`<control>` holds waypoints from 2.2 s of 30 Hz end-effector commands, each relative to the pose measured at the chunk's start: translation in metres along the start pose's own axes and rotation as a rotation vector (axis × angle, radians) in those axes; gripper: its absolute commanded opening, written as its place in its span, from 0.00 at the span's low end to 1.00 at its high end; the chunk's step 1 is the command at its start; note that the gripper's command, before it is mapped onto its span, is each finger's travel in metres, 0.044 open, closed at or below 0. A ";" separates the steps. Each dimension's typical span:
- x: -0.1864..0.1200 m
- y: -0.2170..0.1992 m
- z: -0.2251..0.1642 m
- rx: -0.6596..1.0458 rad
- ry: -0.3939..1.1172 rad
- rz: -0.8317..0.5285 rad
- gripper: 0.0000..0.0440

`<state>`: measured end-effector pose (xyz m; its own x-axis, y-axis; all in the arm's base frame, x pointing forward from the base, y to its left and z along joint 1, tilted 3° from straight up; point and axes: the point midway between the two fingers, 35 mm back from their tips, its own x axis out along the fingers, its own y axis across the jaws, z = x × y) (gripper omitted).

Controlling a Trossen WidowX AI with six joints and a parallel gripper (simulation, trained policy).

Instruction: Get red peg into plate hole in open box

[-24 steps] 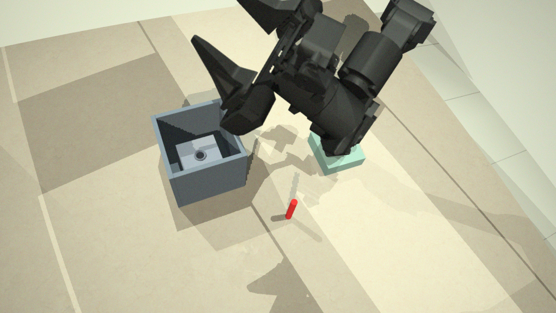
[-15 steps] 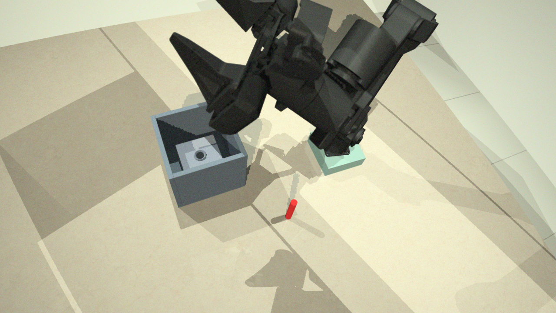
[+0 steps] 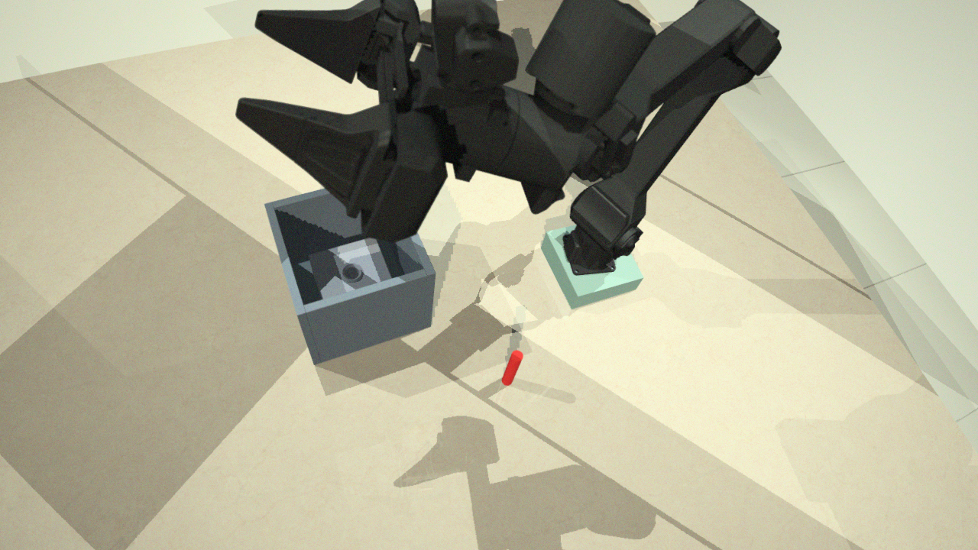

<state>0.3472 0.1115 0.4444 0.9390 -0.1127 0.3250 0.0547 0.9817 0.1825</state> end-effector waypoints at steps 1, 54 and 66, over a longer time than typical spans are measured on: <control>0.002 -0.001 -0.009 0.059 0.077 0.041 1.00; -0.168 -0.069 -0.158 0.633 1.355 -0.280 1.00; -0.220 -0.052 -0.176 0.731 1.609 -0.473 1.00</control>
<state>0.2061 0.1059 0.2059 0.3453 0.3368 -0.8760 0.6108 0.6280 0.4822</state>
